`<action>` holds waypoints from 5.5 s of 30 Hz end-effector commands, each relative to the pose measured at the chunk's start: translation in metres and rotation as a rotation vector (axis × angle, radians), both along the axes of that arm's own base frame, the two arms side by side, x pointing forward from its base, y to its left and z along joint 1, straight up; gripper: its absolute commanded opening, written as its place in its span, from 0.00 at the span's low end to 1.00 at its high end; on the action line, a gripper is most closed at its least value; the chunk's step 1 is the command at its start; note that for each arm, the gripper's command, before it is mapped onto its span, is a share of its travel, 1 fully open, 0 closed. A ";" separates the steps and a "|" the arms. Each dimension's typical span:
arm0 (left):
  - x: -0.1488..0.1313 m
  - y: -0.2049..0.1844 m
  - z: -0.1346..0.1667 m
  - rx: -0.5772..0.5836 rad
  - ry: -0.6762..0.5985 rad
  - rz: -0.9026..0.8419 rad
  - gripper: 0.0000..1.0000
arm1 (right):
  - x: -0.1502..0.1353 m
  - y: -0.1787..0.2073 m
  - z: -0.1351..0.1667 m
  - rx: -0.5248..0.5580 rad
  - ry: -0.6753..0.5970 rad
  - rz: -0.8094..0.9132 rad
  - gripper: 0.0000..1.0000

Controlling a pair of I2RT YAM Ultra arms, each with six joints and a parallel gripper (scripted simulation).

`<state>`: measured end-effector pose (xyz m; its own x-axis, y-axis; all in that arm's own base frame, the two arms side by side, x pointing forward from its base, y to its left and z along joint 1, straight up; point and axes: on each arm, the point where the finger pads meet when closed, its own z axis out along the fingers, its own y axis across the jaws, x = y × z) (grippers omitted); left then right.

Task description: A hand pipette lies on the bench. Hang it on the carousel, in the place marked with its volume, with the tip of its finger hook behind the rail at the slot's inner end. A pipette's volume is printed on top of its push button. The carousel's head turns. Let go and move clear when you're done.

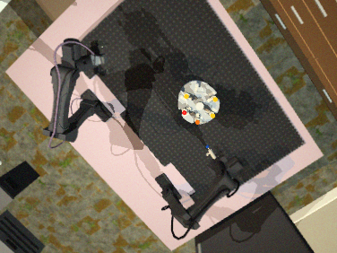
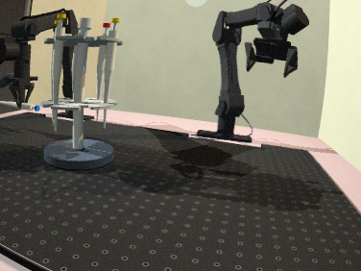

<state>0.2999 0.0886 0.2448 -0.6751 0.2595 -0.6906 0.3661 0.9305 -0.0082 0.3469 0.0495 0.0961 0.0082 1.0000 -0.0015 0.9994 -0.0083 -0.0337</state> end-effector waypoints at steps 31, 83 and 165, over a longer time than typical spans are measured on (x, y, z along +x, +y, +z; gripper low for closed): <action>0.004 0.002 0.008 0.005 -0.034 -0.005 1.00 | -0.011 -0.064 0.013 -0.006 -0.044 -0.557 0.12; 0.004 0.002 0.008 0.005 -0.034 -0.005 1.00 | -0.016 -0.065 -0.056 -0.021 -0.020 -0.559 0.12; 0.004 0.002 0.008 0.005 -0.034 -0.005 1.00 | -0.009 -0.065 0.025 -0.008 -0.072 -0.559 0.54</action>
<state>0.2999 0.0886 0.2448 -0.6751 0.2595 -0.6906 0.3661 0.9305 -0.0082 0.3401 -0.0131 0.0942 0.5316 0.8469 0.0105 0.8469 -0.5317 0.0057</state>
